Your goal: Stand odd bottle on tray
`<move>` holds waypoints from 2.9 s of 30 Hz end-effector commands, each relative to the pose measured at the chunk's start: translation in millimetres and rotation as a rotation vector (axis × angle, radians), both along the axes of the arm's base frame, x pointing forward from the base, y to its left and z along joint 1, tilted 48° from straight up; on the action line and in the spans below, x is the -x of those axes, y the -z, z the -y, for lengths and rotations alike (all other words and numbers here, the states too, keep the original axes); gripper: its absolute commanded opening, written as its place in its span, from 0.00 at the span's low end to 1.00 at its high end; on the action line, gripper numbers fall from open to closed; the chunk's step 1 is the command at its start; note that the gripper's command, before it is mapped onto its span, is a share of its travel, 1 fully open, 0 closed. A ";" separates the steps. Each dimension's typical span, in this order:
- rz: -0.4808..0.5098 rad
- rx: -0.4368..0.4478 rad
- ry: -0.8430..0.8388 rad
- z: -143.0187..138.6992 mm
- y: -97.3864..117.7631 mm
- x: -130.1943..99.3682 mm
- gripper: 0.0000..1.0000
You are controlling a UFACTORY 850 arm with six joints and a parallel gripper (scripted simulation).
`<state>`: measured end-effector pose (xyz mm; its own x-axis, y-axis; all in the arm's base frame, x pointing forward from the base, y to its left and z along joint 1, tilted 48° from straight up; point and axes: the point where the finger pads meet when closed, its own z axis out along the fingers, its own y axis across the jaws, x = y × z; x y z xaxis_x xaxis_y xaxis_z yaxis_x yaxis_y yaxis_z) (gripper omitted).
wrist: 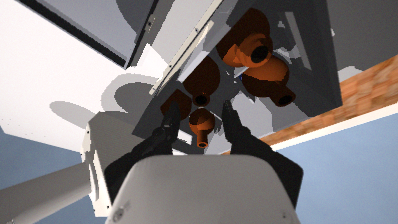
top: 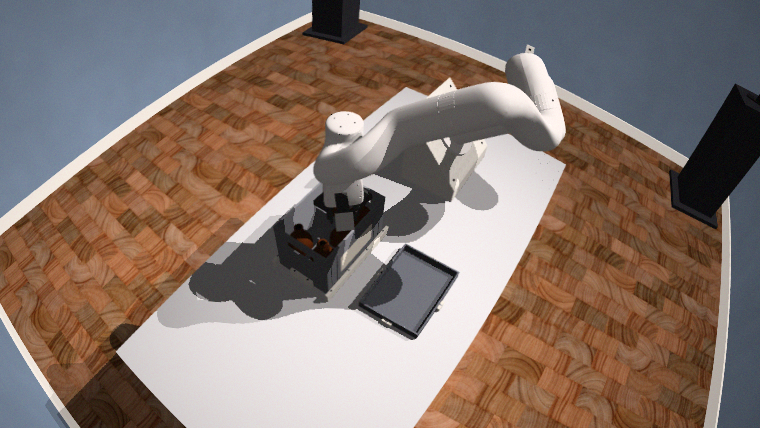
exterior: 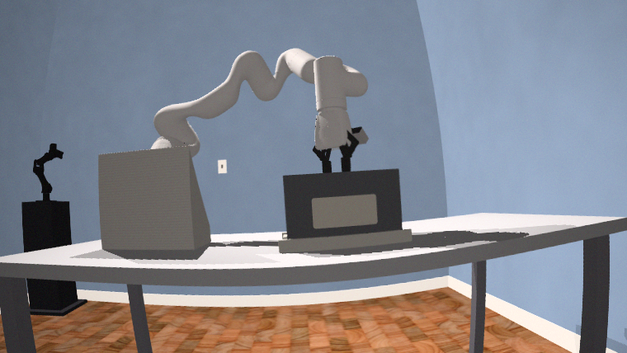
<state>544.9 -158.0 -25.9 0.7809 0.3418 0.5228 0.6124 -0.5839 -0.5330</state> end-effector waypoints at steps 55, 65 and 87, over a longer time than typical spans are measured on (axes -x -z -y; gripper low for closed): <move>0.001 0.001 0.001 -15.1 14.1 -3.9 0.65; 0.001 0.001 0.001 -22.1 20.5 -5.0 0.65; 0.001 0.001 0.001 -29.1 26.8 -6.2 0.65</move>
<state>550.4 -128.3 -53.0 0.7809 0.3419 0.5228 0.6124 -0.5839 -0.5330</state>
